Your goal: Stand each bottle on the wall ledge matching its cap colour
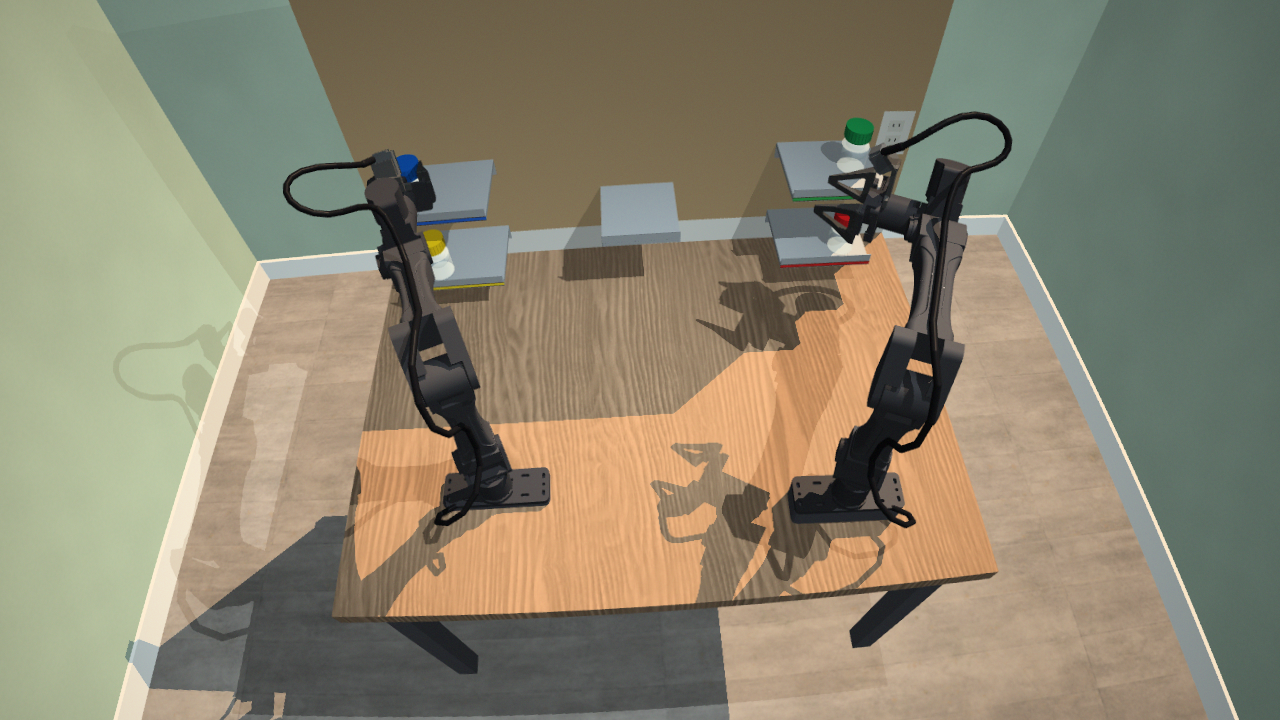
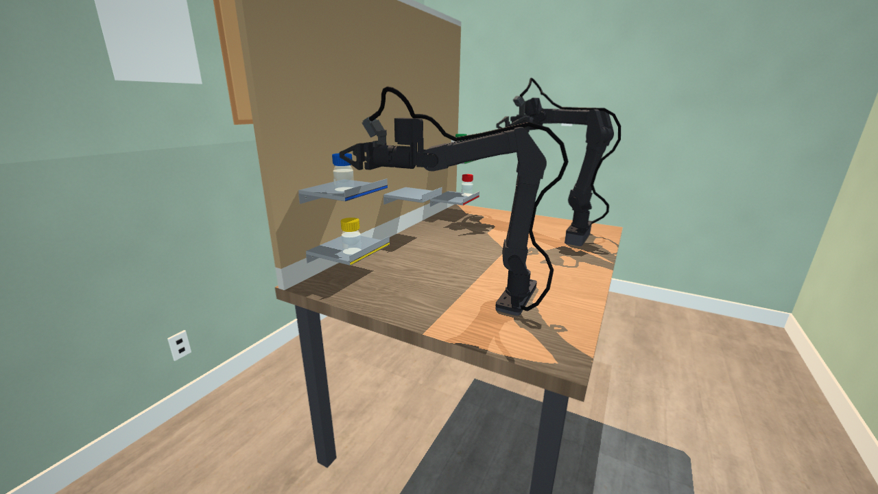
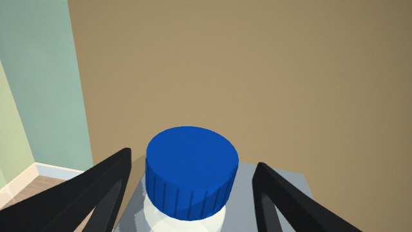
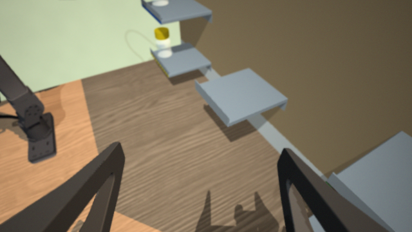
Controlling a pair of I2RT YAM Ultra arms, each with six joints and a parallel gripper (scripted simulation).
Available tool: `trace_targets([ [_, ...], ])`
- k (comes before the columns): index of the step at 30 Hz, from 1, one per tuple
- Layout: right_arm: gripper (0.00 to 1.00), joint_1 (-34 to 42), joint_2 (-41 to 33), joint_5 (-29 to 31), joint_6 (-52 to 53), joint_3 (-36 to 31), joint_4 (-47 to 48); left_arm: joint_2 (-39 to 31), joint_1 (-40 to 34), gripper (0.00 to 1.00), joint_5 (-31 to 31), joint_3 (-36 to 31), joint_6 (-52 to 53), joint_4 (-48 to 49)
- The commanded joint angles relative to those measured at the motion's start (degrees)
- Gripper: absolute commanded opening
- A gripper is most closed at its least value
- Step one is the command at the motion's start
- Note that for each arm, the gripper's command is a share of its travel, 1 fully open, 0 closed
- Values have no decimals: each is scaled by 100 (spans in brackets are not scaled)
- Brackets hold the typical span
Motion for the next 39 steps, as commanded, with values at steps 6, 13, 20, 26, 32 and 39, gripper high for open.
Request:
trace_targets([
  [6,89,-15,11,-69,-41,147,-95,-770,235,70,203,-478,-61,-70],
  [13,89,-15,11,-69,-41,147,-95,-2029,564,70,534,-1333,-32,-450],
  [20,89,-15,11,-69,-41,147,-95,-1992,565,93,570,-1149,61,-587],
  [26,89,-15,11,-69,-41,147,-95,-2175,610,100,664,-1017,323,-1454],
  [32,89,-15,11,-69,-41,147,-95,-2544,778,100,754,-283,855,-3032],
  [39,89,-15,11,-69,-41,147,-95,-2434,958,100,847,567,1183,-4072],
])
